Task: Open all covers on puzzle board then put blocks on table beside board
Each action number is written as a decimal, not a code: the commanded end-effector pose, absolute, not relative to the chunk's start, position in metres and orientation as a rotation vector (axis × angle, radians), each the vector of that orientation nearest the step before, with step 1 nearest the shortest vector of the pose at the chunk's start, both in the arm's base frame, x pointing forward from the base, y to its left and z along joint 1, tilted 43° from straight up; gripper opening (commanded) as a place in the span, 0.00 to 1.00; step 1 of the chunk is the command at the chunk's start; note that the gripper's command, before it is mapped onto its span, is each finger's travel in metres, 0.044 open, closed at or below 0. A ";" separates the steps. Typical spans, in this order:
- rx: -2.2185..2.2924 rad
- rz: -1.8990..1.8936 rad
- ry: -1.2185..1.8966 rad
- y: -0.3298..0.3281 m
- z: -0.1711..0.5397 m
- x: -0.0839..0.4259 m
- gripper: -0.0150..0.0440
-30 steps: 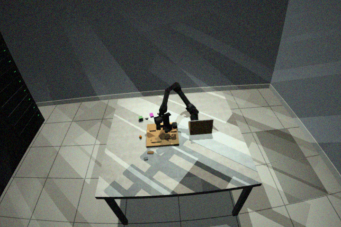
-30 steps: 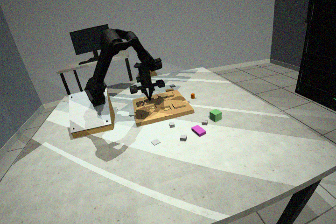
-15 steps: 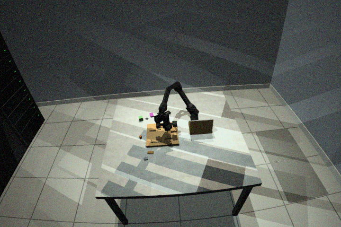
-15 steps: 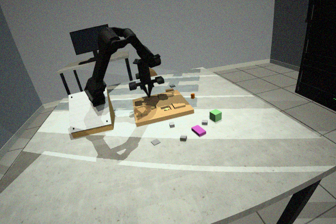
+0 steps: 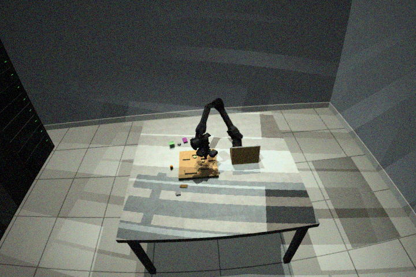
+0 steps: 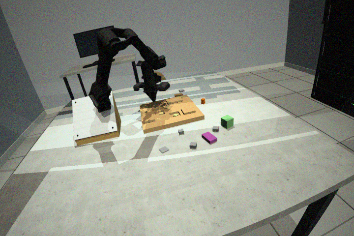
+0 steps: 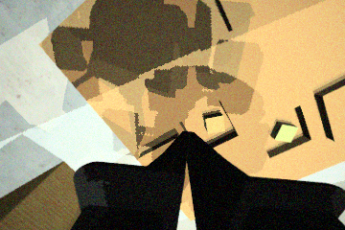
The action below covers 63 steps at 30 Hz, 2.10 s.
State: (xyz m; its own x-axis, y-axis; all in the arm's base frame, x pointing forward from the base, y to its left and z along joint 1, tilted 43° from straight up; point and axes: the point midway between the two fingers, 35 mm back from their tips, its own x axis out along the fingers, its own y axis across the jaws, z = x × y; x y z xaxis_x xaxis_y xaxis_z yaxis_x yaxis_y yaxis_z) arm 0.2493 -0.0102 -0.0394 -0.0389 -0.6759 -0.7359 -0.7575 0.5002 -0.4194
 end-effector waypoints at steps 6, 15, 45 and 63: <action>-0.457 -0.710 1.484 -0.015 -0.027 0.213 0.25; 0.050 -1.141 1.161 -0.019 -0.019 0.192 0.25; 0.673 -1.549 0.629 -0.024 -0.013 0.167 0.25; 0.673 -1.549 0.629 -0.024 -0.013 0.167 0.25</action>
State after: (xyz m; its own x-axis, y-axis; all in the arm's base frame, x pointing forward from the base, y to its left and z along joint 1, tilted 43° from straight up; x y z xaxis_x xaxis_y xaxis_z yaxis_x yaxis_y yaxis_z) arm 0.1679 -0.0241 -0.0126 -0.0545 -0.6780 -0.7331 0.9972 -0.0743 -0.0054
